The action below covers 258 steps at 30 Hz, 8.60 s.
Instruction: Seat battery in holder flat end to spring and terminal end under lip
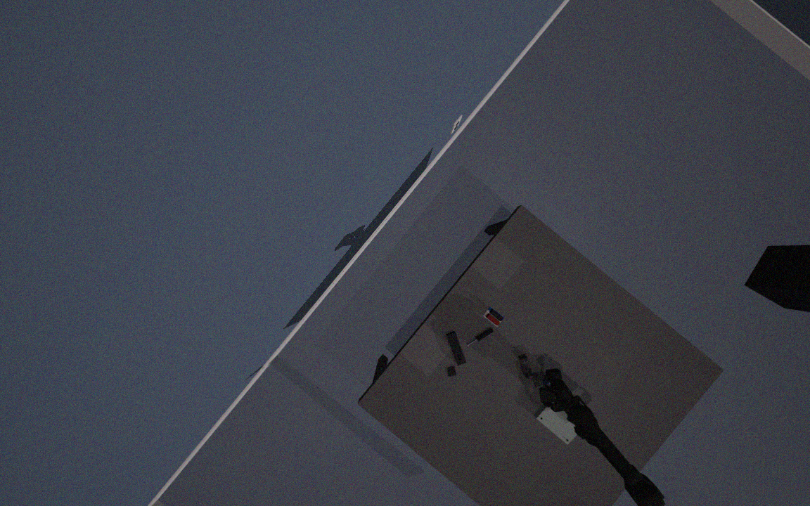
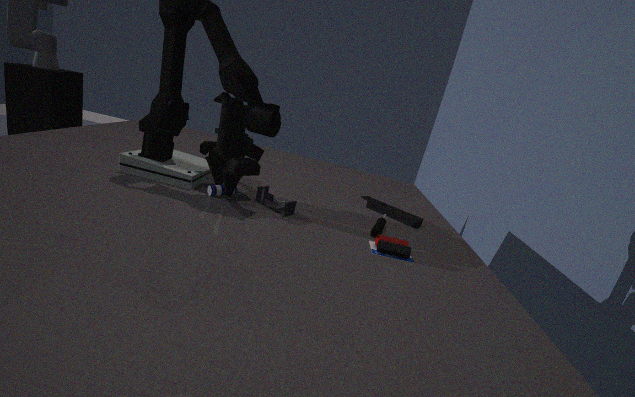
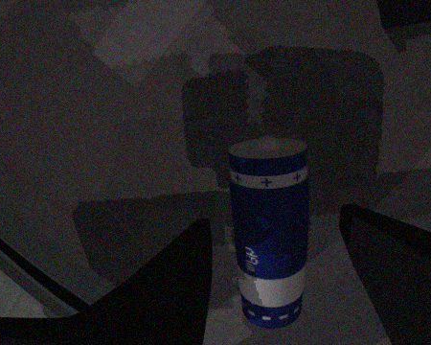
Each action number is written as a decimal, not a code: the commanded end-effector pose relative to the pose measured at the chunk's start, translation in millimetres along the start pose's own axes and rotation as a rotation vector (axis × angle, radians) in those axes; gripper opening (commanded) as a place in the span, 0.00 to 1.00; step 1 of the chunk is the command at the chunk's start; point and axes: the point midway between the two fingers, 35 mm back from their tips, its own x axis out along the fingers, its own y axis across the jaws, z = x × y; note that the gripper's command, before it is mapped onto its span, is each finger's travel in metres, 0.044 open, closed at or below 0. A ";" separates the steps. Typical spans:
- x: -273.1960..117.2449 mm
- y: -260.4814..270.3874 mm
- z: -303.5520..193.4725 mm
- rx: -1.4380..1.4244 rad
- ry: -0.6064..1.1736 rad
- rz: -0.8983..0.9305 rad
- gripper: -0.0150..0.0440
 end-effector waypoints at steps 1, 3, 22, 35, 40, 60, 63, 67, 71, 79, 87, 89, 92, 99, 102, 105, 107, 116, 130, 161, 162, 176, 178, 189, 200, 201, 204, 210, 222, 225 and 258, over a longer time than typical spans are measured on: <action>4.6 2.7 -2.6 0.007 0.012 0.010 0.53; 4.6 2.7 -2.6 0.007 0.012 0.010 0.48; -44.4 1.8 -1.9 0.007 0.012 0.009 0.39; -56.2 -19.3 17.3 -0.390 0.010 0.011 0.39; -61.8 -32.9 30.9 -0.657 0.007 0.012 0.39; -73.6 -82.4 89.1 -1.720 -0.008 0.008 0.39; -73.7 -84.0 90.9 -1.756 -0.011 0.005 0.39; -73.7 -83.8 90.6 -1.754 -0.012 0.005 0.39; -70.1 -83.2 90.2 -1.752 -0.029 0.026 0.39; -49.6 -80.2 89.5 -1.745 -0.123 0.144 0.39; -33.6 -77.2 88.9 -1.730 -0.196 0.240 0.39; -33.9 -77.2 89.0 -1.731 -0.193 0.241 0.39; -33.9 -77.4 89.1 -1.731 -0.194 0.246 0.39; -31.0 -79.5 89.5 -1.727 -0.225 0.290 0.39; -29.6 -80.4 89.5 -1.723 -0.239 0.309 0.39; -28.1 -81.2 89.8 -1.720 -0.253 0.327 0.39; -27.2 -81.8 89.9 -1.719 -0.262 0.340 0.39; -23.2 -83.9 90.4 -1.713 -0.304 0.395 0.39; -17.4 -86.9 90.9 -1.701 -0.369 0.474 0.39; -15.0 -102.7 94.0 -1.704 -0.359 0.483 0.39; -15.0 -103.2 94.1 -1.704 -0.359 0.483 0.39; -15.1 -109.2 95.2 -1.705 -0.358 0.482 0.39; -15.1 -109.1 95.2 -1.705 -0.357 0.481 0.39; -13.4 -107.8 95.4 -1.716 -0.318 0.445 0.39; -11.7 -106.3 95.5 -1.726 -0.276 0.404 0.39; -11.6 -106.1 95.5 -1.727 -0.272 0.401 0.39; -11.1 -105.7 95.5 -1.729 -0.261 0.389 0.39; -10.3 -104.7 95.6 -1.733 -0.239 0.367 0.39; -8.7 -102.7 95.5 -1.741 -0.194 0.321 0.39; -8.3 -102.2 95.4 -1.742 -0.183 0.309 0.39; -4.4 -95.7 94.3 -1.746 -0.067 0.176 0.39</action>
